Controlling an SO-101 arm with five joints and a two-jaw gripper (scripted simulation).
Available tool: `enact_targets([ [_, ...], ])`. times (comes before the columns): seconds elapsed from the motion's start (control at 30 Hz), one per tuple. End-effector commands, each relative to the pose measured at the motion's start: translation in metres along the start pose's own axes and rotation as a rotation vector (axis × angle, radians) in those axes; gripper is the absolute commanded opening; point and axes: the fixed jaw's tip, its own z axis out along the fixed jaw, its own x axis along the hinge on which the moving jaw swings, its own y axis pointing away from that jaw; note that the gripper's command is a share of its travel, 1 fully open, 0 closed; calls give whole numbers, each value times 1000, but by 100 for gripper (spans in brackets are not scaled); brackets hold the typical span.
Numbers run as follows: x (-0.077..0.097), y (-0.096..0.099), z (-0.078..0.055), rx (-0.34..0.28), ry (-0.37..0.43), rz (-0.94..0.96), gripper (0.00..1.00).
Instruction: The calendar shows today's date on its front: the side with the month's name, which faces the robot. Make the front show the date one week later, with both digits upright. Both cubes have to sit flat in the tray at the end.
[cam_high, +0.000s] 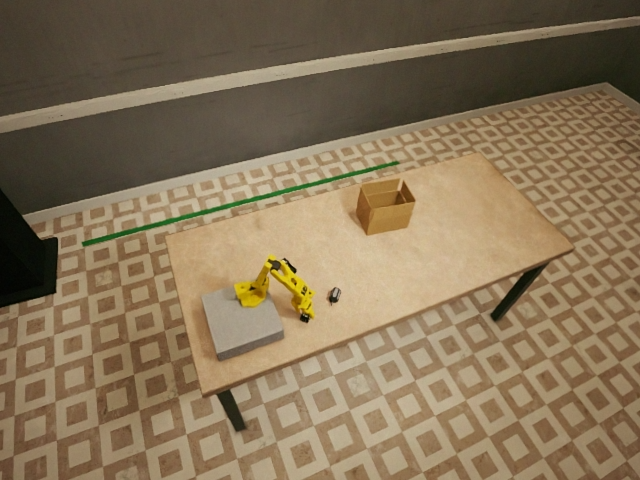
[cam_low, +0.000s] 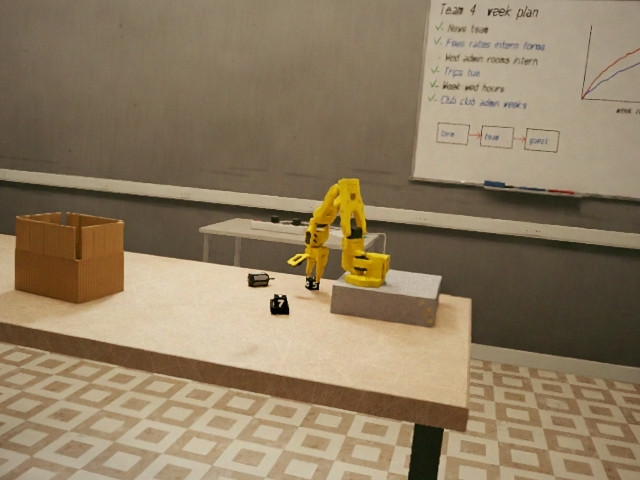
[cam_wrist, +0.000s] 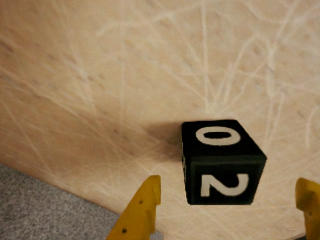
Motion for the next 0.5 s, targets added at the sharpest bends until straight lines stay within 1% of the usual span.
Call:
enact_targets([
  [0.0,-1,4,8,-13,1,4,35],
  [0.07,-1,4,8,-13,1,4,35],
  [0.3,-1,5,15,-13,1,4,35],
  [0.47,-1,5,16,-13,1,4,35],
])
